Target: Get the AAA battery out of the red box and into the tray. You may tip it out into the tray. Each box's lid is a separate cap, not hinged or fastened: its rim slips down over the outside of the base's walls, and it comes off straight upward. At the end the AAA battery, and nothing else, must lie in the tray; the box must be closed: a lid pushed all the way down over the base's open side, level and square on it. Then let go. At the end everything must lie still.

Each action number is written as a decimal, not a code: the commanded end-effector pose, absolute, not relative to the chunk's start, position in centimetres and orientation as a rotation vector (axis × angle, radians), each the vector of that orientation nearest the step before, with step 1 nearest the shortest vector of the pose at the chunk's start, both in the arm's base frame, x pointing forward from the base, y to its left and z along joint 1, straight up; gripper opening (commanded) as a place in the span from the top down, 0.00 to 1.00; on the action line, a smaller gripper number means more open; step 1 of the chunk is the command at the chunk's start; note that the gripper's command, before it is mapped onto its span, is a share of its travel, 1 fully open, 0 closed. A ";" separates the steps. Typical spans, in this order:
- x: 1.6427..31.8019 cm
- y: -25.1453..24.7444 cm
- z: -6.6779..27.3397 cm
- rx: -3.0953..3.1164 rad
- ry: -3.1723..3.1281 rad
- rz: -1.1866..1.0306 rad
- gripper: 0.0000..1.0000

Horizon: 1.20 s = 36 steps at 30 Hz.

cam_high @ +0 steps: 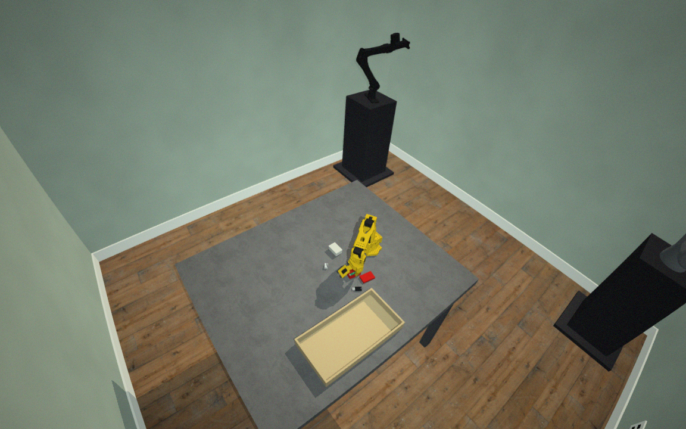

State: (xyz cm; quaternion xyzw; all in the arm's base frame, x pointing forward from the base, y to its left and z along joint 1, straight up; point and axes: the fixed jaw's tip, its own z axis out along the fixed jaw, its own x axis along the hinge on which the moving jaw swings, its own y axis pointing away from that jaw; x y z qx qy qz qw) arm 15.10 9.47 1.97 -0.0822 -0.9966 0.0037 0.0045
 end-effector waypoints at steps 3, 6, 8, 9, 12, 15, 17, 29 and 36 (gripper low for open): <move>15.3 9.5 2.1 -0.256 -3.131 0.000 0.71; 15.3 9.5 2.0 -0.256 -3.131 0.000 0.71; 15.2 9.5 1.9 -0.256 -3.131 0.000 0.71; 15.2 9.4 1.8 -0.256 -3.131 0.000 0.71; 15.2 9.4 1.7 -0.256 -3.131 0.000 0.71; 15.2 9.4 1.6 -0.256 -3.131 0.000 0.71; 15.2 9.4 1.6 -0.256 -3.131 0.000 0.71; 15.2 9.4 1.6 -0.256 -3.131 0.000 0.71; 15.2 9.4 1.6 -0.256 -3.131 0.000 0.71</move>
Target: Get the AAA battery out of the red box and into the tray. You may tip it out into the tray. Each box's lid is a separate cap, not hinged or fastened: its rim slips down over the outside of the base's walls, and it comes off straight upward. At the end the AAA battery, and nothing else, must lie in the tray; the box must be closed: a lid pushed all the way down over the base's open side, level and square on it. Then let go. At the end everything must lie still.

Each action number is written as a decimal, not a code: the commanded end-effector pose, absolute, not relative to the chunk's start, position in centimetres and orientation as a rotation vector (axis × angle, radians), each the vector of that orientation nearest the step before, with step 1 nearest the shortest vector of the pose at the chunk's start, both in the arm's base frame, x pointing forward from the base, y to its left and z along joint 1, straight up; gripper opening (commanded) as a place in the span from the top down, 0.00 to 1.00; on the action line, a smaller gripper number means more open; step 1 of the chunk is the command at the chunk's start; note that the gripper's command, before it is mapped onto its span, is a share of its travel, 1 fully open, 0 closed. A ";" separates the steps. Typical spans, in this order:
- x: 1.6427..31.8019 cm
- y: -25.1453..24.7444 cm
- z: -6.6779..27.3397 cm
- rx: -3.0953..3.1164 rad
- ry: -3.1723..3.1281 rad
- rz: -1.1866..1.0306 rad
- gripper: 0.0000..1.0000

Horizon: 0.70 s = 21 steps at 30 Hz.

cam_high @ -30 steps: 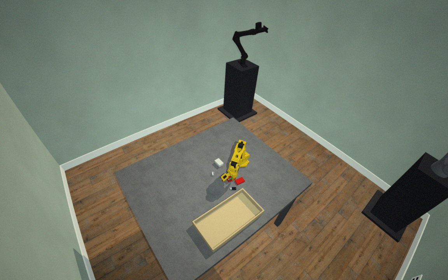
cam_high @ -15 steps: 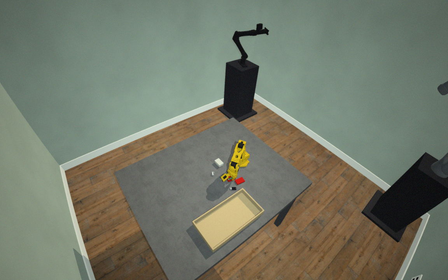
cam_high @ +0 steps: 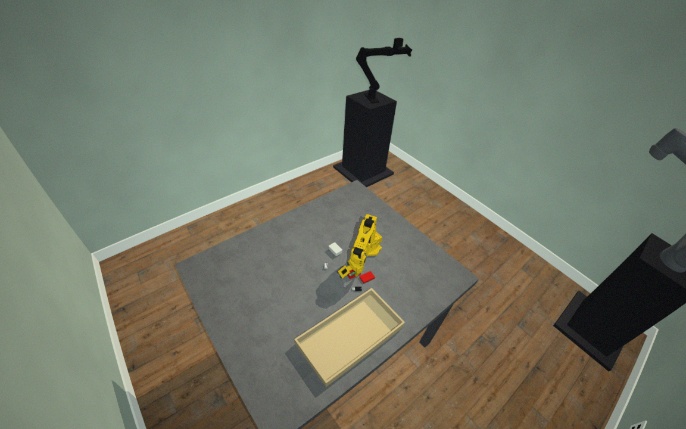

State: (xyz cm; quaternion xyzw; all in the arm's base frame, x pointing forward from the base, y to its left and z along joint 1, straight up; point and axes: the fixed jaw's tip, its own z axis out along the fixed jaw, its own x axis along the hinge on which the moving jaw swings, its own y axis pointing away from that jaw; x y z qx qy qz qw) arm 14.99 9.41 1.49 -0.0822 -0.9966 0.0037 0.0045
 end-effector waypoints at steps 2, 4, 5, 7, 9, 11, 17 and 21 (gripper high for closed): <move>15.2 9.4 1.6 -0.256 -3.131 0.000 0.71; 15.2 9.4 1.6 -0.256 -3.131 0.000 0.71; 15.2 9.4 1.6 -0.256 -3.131 0.000 0.71; 15.2 9.4 1.6 -0.256 -3.131 0.000 0.71; 15.2 9.4 1.6 -0.256 -3.131 0.000 0.72; 15.2 9.4 1.6 -0.256 -3.131 0.000 0.73; 15.2 9.4 1.6 -0.256 -3.131 0.000 0.75; 15.2 9.4 1.6 -0.256 -3.131 0.000 0.77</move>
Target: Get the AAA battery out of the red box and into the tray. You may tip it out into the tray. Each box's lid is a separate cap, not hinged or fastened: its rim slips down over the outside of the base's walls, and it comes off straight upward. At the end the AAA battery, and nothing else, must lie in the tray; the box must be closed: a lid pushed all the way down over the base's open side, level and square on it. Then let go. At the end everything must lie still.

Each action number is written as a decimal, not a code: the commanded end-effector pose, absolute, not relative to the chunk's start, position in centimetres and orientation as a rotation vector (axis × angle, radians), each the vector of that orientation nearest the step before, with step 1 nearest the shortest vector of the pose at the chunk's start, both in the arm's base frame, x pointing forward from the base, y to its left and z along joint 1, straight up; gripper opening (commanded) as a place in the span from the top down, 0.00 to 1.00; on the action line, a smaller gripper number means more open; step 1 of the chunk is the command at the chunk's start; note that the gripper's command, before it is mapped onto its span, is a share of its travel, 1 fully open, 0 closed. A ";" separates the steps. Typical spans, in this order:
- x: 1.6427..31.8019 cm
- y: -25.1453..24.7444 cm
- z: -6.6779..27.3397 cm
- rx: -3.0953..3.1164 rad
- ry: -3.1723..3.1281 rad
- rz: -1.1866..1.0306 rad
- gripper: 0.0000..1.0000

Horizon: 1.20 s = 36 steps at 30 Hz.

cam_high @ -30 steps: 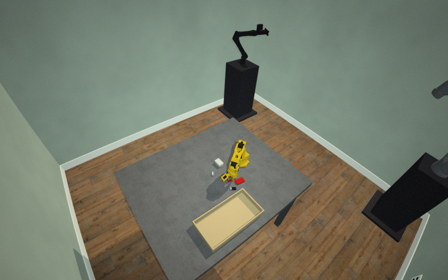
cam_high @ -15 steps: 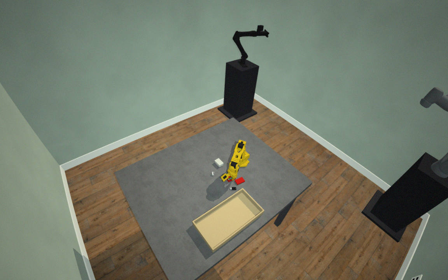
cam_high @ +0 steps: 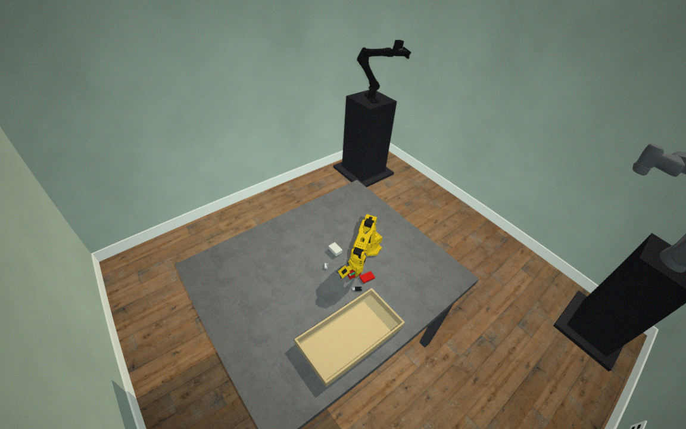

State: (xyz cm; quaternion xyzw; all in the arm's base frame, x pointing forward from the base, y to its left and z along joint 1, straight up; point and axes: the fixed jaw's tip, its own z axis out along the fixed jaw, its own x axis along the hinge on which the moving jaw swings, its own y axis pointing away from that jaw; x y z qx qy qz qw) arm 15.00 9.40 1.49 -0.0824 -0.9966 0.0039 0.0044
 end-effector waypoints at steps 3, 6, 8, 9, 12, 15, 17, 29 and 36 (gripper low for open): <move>15.2 9.4 1.6 -0.256 -3.131 0.000 0.78; 15.2 9.4 1.6 -0.256 -3.131 0.000 0.79; 15.2 9.4 1.6 -0.256 -3.131 0.000 0.79; 15.2 9.4 1.6 -0.256 -3.131 0.000 0.79; 15.2 9.4 1.6 -0.256 -3.131 0.000 0.79; 15.2 9.4 1.6 -0.256 -3.131 0.000 0.79; 15.2 9.4 1.6 -0.256 -3.131 0.000 0.79; 15.2 9.4 1.6 -0.256 -3.131 0.000 0.79; 15.2 9.4 1.7 -0.256 -3.131 0.000 0.79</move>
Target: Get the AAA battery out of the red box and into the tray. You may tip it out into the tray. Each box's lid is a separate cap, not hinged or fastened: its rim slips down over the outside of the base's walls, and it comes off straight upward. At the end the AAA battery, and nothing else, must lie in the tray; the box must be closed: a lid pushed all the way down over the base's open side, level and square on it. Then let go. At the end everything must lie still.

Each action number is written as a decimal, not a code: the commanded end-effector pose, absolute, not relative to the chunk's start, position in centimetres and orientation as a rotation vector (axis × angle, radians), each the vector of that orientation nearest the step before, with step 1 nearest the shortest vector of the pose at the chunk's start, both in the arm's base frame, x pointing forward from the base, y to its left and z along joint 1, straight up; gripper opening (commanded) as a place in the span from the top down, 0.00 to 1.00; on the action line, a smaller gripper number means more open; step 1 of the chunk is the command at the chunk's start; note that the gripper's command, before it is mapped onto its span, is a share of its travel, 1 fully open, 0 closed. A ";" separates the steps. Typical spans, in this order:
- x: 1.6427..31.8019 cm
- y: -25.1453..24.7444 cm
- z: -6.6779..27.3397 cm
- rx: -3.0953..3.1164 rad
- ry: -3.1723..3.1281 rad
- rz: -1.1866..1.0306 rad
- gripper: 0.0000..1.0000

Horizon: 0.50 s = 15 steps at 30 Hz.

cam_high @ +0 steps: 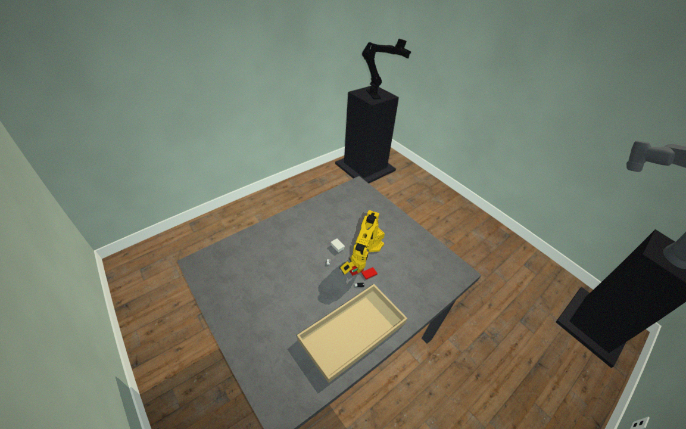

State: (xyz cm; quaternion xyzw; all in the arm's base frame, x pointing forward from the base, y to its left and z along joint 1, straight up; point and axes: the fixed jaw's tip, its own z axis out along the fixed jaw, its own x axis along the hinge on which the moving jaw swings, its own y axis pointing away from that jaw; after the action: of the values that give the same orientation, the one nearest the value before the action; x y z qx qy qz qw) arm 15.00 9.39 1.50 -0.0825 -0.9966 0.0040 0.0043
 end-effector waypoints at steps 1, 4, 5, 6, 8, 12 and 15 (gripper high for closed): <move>15.2 9.4 1.7 -0.256 -3.131 0.000 0.79; 15.2 9.4 2.0 -0.256 -3.131 0.000 0.79; 15.2 9.5 2.1 -0.256 -3.131 0.000 0.79; 15.2 9.5 2.2 -0.256 -3.131 0.000 0.79; 15.3 9.5 2.5 -0.256 -3.131 0.000 0.79; 15.3 9.5 2.8 -0.256 -3.131 0.000 0.79; 15.4 9.5 3.4 -0.256 -3.131 0.000 0.79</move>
State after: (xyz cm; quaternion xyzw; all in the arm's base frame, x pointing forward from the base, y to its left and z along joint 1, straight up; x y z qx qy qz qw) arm 14.49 9.11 1.94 -0.0824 -0.9961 0.0177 0.0245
